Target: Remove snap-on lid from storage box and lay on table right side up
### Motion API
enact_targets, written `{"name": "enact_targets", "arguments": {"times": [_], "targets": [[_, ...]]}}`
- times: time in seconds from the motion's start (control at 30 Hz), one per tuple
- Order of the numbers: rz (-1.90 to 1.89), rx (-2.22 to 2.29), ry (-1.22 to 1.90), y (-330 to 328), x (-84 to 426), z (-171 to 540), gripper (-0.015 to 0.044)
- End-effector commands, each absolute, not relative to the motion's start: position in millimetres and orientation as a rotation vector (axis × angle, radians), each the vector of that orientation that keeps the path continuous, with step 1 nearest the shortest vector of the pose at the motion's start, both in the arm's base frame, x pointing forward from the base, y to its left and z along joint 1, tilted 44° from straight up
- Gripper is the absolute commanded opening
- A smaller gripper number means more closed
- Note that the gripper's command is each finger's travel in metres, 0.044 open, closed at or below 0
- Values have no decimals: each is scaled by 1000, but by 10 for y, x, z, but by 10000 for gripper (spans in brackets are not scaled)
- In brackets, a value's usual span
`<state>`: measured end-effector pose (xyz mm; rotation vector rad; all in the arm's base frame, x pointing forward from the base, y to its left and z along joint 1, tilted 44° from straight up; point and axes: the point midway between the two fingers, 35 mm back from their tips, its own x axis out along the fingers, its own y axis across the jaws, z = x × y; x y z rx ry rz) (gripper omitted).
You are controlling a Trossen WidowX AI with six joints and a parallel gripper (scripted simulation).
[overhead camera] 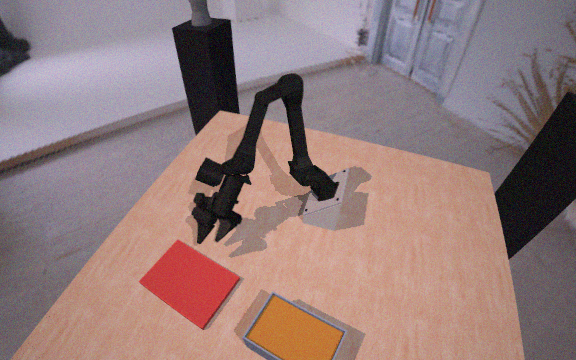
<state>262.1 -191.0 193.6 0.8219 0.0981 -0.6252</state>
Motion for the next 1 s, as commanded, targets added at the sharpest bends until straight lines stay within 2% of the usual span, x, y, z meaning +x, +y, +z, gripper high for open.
{"name": "enact_targets", "arguments": {"times": [0.0, 0.97], "targets": [[-625, 822, 110, -1894, 2543, 1883, 440], [-626, 821, 111, -1709, 2198, 2066, 440]]}}
